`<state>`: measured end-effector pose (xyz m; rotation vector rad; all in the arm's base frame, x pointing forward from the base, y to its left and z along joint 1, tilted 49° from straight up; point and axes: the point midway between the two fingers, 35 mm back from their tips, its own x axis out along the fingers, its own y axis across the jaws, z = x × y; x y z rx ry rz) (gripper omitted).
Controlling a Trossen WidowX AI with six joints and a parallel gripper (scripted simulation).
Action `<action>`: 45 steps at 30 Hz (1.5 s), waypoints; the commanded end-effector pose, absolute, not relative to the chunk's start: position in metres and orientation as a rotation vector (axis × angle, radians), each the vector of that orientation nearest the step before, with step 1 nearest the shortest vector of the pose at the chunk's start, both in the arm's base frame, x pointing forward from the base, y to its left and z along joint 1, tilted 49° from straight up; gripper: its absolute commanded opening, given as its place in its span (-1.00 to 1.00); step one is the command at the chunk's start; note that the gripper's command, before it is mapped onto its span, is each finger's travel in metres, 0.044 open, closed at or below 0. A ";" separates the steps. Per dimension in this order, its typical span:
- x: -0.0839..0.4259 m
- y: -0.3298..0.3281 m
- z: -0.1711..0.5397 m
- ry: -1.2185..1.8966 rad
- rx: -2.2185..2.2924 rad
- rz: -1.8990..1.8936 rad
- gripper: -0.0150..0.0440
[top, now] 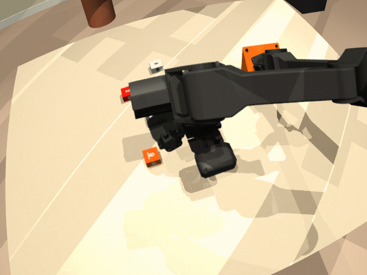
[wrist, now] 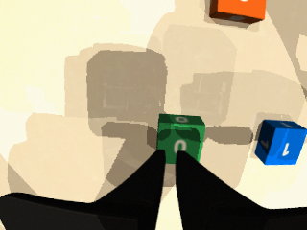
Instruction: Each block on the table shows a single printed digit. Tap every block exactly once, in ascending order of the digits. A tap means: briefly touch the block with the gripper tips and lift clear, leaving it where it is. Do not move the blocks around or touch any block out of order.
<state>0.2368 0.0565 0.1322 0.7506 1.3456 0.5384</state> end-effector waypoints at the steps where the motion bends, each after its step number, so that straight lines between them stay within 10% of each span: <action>1: 0.235 0.058 0.132 1.342 0.753 0.541 -0.42; 45: 0.222 -0.002 0.184 1.356 0.801 0.504 -0.42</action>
